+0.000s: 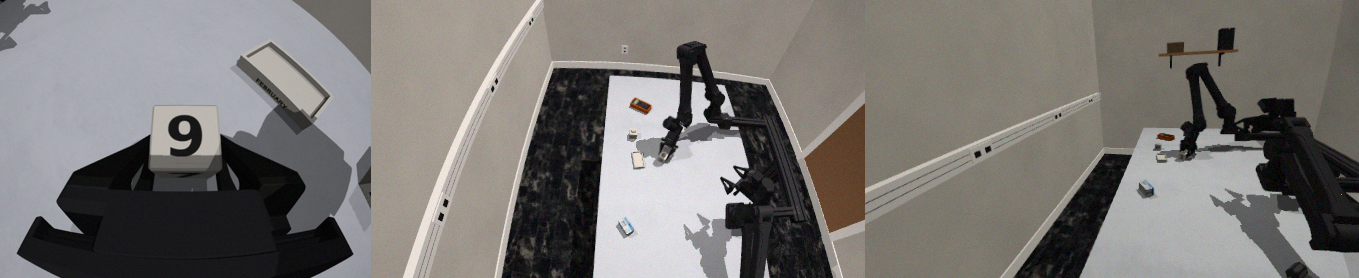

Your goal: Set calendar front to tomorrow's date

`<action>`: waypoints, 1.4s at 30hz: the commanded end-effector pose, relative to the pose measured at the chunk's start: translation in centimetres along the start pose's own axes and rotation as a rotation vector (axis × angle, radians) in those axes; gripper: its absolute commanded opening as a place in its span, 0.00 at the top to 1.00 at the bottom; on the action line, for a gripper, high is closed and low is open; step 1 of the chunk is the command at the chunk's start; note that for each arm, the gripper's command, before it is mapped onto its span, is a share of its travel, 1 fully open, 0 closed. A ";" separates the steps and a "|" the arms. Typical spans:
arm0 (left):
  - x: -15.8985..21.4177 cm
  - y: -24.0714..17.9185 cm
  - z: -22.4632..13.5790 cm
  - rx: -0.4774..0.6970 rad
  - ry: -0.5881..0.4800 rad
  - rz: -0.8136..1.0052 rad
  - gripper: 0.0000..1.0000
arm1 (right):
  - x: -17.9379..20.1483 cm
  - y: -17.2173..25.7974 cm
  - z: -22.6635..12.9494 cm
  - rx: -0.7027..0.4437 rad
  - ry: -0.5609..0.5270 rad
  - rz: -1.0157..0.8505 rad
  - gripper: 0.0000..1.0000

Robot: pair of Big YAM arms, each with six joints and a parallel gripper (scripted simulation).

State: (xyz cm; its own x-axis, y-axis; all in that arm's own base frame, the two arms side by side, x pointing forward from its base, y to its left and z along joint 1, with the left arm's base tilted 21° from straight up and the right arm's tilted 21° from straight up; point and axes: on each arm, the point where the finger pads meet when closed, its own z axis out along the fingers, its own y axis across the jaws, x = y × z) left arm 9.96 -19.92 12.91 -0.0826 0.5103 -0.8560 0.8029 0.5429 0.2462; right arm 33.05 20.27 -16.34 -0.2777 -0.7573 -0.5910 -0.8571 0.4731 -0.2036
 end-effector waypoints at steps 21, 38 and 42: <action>-2.9 0.6 -1.6 0.003 -0.038 -0.057 0.00 | -7.3 -0.1 -3.8 -0.013 0.038 -0.109 0.60; -2.8 1.1 -2.4 -0.037 0.004 -0.044 0.00 | -5.2 0.7 -2.4 -0.110 0.520 -0.477 0.60; -2.3 1.2 -2.5 -0.044 -0.005 -0.050 0.00 | -4.9 0.8 -2.1 -0.131 0.663 -0.585 0.60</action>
State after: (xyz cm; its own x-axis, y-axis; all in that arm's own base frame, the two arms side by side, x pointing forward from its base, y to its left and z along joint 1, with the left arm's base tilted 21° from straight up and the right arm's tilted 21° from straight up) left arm 10.20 -18.91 12.45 -0.1073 0.5416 -0.8338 0.7744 0.5715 0.2715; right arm 32.36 21.66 -11.12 -0.0869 -0.9950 -0.0492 -0.9541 0.0974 -0.2832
